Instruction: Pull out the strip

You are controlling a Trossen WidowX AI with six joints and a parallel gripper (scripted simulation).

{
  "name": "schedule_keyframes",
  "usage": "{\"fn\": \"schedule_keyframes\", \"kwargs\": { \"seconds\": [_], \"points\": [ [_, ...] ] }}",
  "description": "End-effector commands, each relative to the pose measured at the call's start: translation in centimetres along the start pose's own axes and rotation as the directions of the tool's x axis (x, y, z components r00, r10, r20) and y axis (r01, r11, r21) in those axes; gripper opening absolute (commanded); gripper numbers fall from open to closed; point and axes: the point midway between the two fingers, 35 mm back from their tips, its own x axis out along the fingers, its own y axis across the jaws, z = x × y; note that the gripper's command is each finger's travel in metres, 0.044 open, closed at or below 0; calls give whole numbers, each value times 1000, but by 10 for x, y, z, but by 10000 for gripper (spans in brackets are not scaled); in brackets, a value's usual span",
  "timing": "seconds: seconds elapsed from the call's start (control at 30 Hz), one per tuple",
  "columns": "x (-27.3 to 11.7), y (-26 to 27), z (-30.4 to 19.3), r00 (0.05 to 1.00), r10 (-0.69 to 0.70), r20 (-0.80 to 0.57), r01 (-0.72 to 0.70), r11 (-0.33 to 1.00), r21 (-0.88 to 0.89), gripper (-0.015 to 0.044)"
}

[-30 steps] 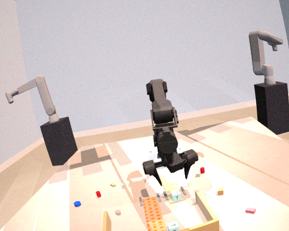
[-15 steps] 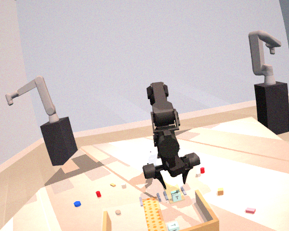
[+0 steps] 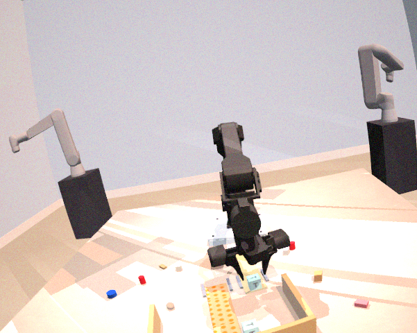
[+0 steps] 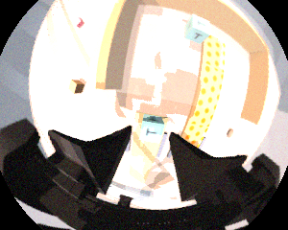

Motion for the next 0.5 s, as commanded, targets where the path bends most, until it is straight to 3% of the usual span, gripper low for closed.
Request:
{"fn": "schedule_keyframes", "kwargs": {
  "seconds": [0.0, 0.47],
  "points": [
    [9, -1, -1, 1000, -5, -6, 5, 1000, 3, 250],
    [28, -1, -3, 1000, -4, -6, 4, 1000, 3, 250]
  ]
}}
